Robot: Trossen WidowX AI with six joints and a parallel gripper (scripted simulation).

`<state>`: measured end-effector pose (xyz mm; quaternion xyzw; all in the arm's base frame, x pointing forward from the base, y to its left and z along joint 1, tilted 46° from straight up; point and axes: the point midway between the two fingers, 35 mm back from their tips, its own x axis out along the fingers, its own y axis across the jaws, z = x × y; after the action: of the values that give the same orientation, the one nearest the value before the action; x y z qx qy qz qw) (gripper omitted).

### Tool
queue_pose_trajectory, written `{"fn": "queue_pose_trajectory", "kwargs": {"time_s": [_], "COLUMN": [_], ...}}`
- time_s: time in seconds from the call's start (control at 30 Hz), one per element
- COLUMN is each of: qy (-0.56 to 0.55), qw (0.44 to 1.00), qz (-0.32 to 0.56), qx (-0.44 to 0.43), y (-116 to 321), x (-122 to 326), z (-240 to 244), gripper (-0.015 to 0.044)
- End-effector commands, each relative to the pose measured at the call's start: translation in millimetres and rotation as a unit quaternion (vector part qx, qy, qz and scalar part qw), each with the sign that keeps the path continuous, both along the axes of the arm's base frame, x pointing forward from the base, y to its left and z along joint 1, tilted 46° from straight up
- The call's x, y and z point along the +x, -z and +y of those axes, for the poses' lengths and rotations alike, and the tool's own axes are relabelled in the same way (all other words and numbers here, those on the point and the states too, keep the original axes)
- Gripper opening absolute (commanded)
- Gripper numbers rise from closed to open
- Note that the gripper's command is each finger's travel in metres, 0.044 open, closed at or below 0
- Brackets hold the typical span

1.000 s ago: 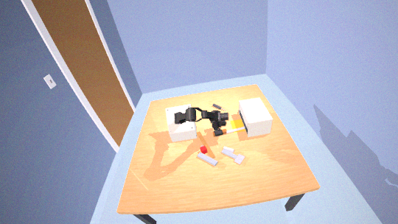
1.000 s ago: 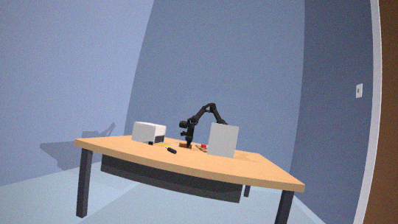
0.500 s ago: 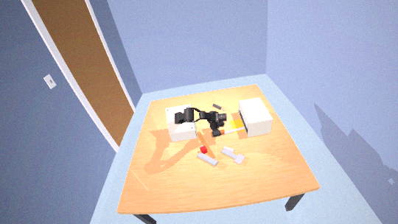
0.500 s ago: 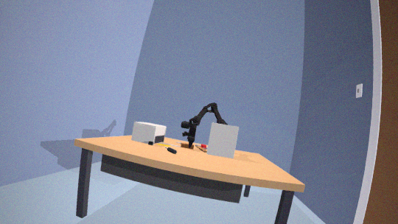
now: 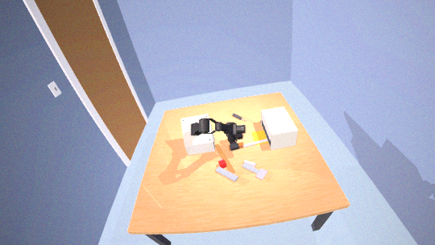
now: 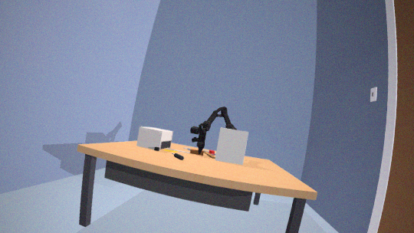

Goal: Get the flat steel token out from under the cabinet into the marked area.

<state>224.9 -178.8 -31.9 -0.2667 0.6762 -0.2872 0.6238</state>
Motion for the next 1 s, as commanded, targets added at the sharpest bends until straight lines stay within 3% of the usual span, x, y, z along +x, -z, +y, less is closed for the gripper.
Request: {"fn": "queue_pose_trajectory", "kwargs": {"time_s": [0.0,0.97], "qy": [0.0,-0.011], "qw": [1.0,1.0], "qz": [0.005,0.014], "qx": [0.002,0.002], "y": [1,-9], "x": [-8,-23], "z": [0,-5], "gripper": [0.0,0.0]}}
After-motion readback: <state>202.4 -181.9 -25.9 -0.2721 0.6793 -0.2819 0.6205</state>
